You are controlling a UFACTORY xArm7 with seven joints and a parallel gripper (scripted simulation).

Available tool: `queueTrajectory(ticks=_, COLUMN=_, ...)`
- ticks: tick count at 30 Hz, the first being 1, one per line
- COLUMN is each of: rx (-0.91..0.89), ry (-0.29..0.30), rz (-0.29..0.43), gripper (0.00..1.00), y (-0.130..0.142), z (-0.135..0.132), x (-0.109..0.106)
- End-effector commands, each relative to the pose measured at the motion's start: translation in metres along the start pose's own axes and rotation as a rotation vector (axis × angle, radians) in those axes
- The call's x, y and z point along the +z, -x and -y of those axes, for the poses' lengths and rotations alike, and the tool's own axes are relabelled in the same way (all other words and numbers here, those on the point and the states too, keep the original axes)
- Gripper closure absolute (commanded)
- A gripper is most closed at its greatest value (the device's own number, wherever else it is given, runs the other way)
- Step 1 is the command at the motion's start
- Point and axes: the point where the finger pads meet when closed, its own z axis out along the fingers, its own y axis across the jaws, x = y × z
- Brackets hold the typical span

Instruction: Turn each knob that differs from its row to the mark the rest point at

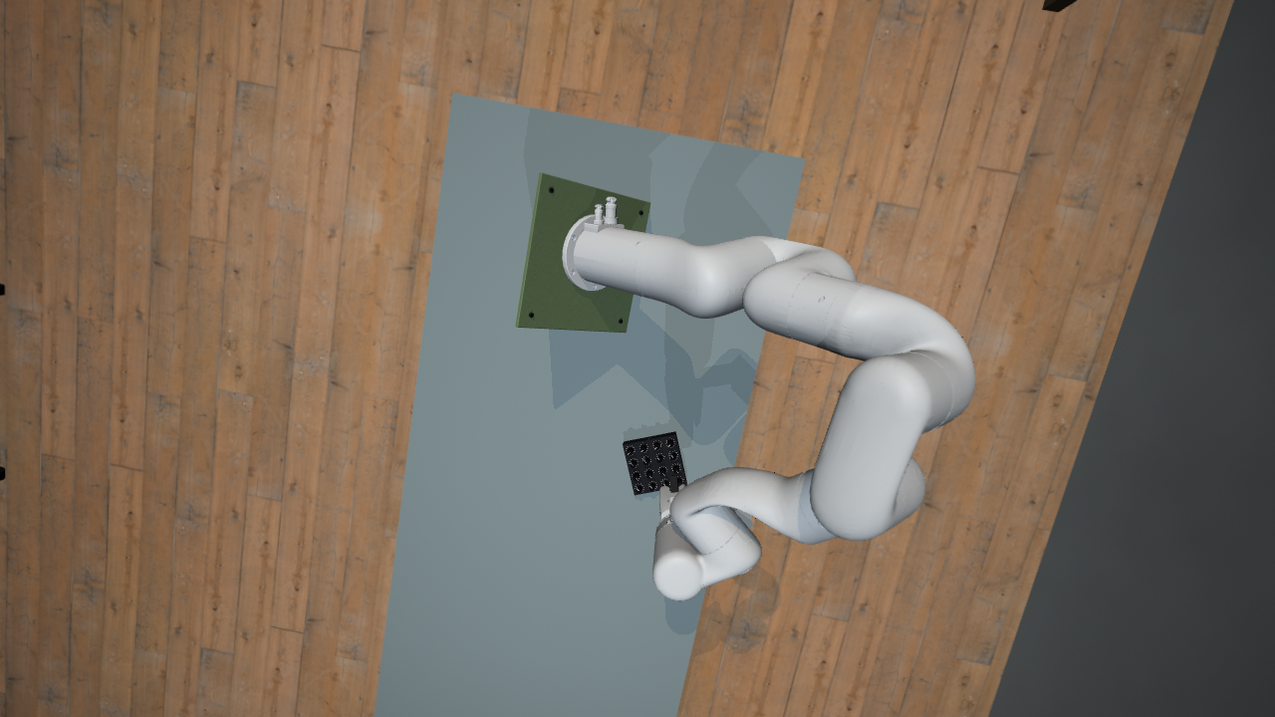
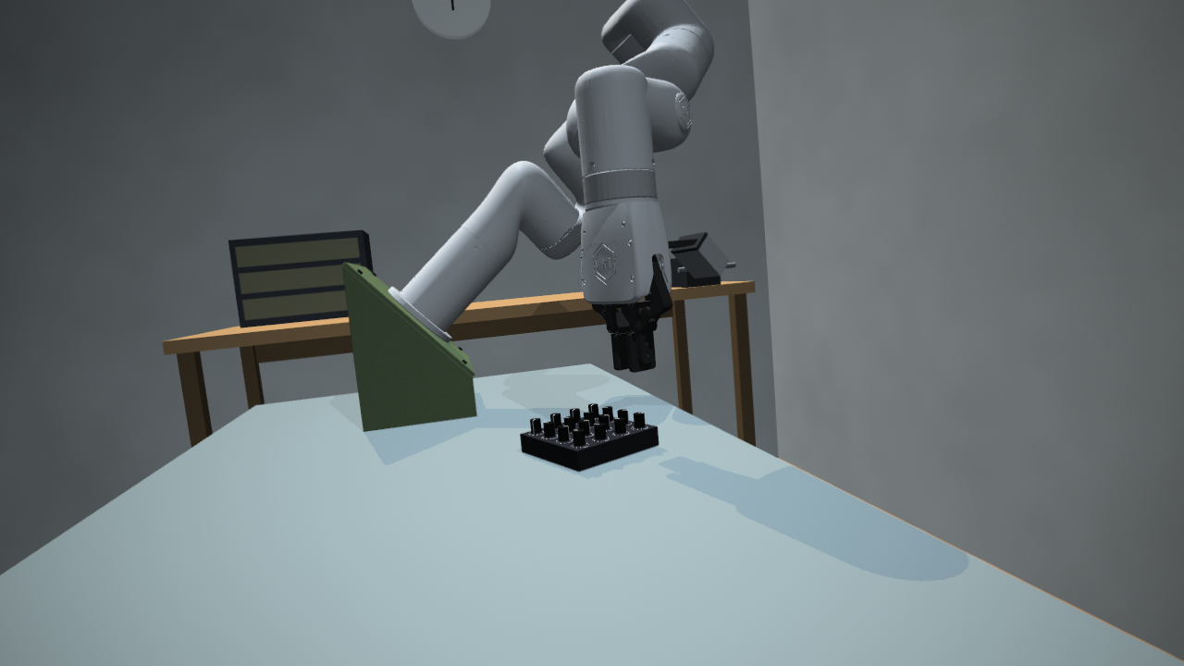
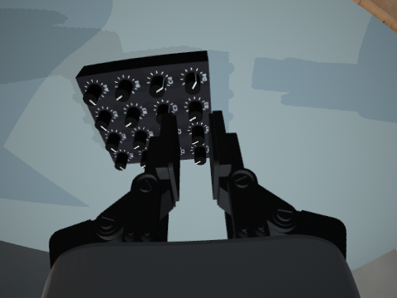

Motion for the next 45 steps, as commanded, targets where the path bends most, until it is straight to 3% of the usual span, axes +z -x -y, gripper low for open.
queueTrajectory(ticks=1, rx=0.000, ry=0.004, rz=0.002, gripper=0.81, y=0.001, z=-0.001, x=-0.002)
queueTrajectory(ticks=22, rx=0.000, ry=0.004, rz=0.002, gripper=0.81, y=0.001, z=-0.001, x=0.001)
queueTrajectory(ticks=45, rx=0.000, ry=0.004, rz=0.002, gripper=0.81, y=0.001, z=-0.001, x=0.025)
